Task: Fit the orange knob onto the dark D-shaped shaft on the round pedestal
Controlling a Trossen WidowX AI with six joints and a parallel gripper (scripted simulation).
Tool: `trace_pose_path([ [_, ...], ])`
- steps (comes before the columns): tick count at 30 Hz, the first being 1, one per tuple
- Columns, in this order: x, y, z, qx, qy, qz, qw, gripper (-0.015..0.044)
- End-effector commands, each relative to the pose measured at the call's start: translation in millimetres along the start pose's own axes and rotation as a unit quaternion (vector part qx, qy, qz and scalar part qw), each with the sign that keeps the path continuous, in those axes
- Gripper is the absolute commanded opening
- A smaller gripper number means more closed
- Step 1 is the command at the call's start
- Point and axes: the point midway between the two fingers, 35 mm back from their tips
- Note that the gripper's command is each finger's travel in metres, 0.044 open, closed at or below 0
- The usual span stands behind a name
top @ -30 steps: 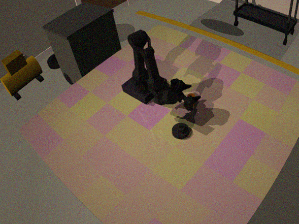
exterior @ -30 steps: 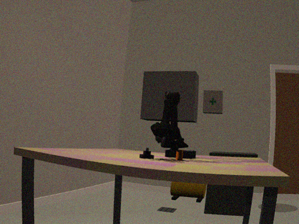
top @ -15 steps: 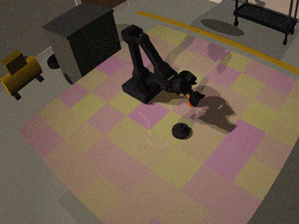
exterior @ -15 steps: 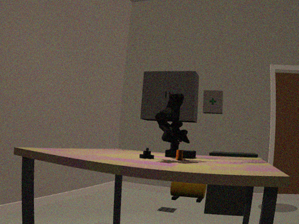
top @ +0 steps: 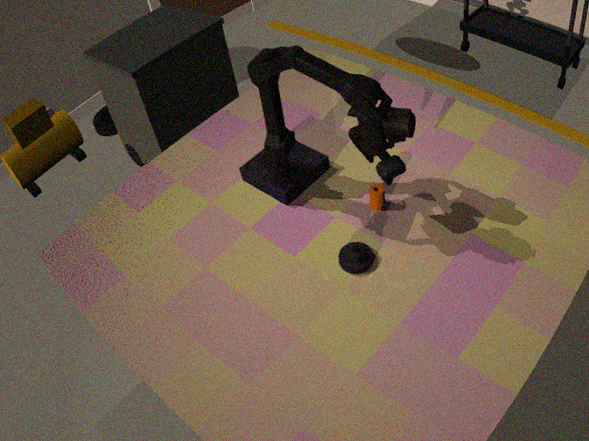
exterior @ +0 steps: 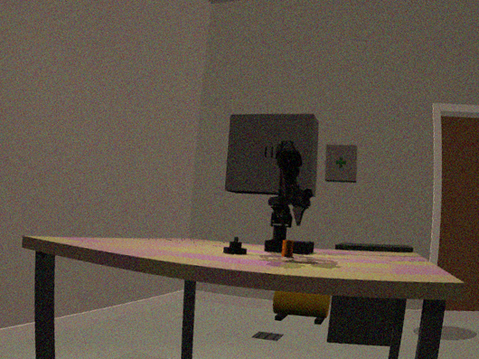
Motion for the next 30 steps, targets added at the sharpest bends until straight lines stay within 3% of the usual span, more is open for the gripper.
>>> trace_pose_path([
  [1, 4.8, 5.5, -12.0, 0.000, 0.060, -0.016, 0.998, 0.0440],
  [10, 4.8, 5.5, -12.0, 0.000, 0.060, -0.008, 0.998, 0.0440],
  [15, 4.8, 5.4, -12.0, 0.013, 0.059, 0.207, 0.976, 0.0440],
  [20, 4.5, 5.3, -12.0, 0.026, 0.054, 0.427, 0.902, 0.0440],
  [30, 4.2, 5.1, -11.9, 0.029, 0.053, 0.464, 0.884, 0.0440],
])
Point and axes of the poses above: the point midway between the two fingers, 35 mm back from their tips, its own z axis out along the fingers, its own y axis across the jaws, x = y × z, and after that the axes turned 11 degrees about -z, right-handed
